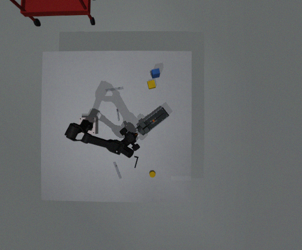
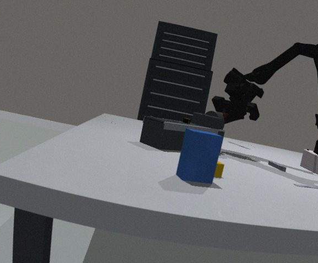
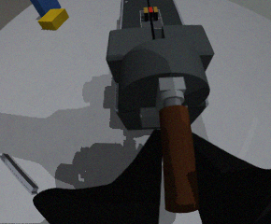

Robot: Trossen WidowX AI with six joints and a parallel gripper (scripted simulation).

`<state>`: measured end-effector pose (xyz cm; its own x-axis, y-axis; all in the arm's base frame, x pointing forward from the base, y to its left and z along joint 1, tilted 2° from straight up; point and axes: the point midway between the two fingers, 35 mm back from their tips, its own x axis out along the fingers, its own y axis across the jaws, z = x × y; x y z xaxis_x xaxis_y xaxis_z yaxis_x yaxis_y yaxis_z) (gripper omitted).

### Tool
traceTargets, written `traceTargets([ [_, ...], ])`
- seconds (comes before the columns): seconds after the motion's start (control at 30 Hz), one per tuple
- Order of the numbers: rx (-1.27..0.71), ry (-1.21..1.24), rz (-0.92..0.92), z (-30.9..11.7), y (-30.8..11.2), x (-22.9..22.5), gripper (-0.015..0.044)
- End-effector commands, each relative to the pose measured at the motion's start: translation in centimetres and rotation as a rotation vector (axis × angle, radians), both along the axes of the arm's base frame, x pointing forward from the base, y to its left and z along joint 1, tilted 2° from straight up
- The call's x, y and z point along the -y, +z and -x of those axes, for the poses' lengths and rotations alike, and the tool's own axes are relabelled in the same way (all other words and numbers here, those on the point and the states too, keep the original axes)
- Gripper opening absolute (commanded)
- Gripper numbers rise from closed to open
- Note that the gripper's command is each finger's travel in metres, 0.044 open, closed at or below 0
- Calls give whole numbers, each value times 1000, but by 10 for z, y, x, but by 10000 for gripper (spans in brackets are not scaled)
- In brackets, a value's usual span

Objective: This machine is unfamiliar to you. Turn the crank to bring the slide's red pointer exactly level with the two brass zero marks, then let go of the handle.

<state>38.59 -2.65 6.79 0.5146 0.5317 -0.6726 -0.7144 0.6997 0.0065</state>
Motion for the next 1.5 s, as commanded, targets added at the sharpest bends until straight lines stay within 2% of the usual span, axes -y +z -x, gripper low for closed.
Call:
traceTargets([
  [0.0, 0, 0, 0, 0, 0, 0, 0],
  [0.23, 0, 0, 0, 0, 0, 0, 0],
  [0.8, 0, 0, 0, 0, 0, 0, 440],
  [1.1, 0, 0, 0, 1, 46, 2, 440],
  [1.27, -1, -1, 1, 1, 54, 2, 440],
  [1.47, -12, -3, -2, 2, 93, 4, 440],
])
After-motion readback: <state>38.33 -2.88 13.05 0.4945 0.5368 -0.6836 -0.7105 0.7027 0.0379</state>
